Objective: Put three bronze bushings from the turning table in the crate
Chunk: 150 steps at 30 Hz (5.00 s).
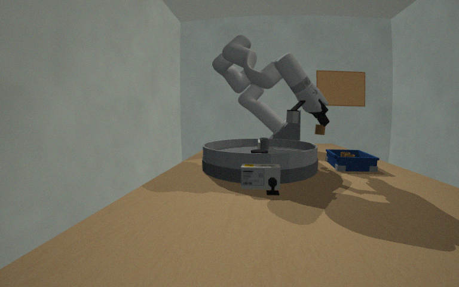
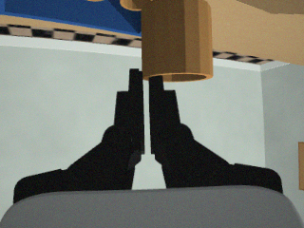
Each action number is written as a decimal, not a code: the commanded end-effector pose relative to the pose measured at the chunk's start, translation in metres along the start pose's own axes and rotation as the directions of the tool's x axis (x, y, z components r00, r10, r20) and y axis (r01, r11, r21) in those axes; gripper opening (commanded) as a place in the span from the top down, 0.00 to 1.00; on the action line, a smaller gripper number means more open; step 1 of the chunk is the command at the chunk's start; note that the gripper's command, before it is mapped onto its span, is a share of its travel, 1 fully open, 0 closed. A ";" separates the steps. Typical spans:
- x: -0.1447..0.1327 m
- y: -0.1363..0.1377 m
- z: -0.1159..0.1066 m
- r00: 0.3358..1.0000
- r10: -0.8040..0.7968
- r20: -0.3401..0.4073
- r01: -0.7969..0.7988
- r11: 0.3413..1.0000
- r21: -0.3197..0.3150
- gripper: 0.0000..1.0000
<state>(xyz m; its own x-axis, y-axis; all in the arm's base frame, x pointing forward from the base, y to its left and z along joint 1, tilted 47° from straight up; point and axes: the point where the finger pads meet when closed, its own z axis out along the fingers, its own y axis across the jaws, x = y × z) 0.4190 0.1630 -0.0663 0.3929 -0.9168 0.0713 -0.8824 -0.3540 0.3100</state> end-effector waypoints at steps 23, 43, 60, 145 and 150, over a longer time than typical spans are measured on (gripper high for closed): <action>-0.055 -0.112 0.046 1.000 -0.001 -0.001 0.001 1.000 -0.005 1.00; -0.056 -0.115 0.047 1.000 -0.001 -0.001 0.001 1.000 -0.005 1.00; -0.017 -0.115 0.094 1.000 -0.001 -0.001 0.001 1.000 -0.005 1.00; 0.012 -0.115 0.128 1.000 -0.001 -0.001 0.001 1.000 -0.005 1.00; 0.014 -0.115 0.130 1.000 -0.001 -0.001 0.001 1.000 -0.005 1.00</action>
<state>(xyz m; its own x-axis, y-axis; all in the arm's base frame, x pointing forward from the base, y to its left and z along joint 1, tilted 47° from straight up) 0.4903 0.1661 -0.2247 0.3923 -0.9170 0.0721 -0.8803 -0.3515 0.3185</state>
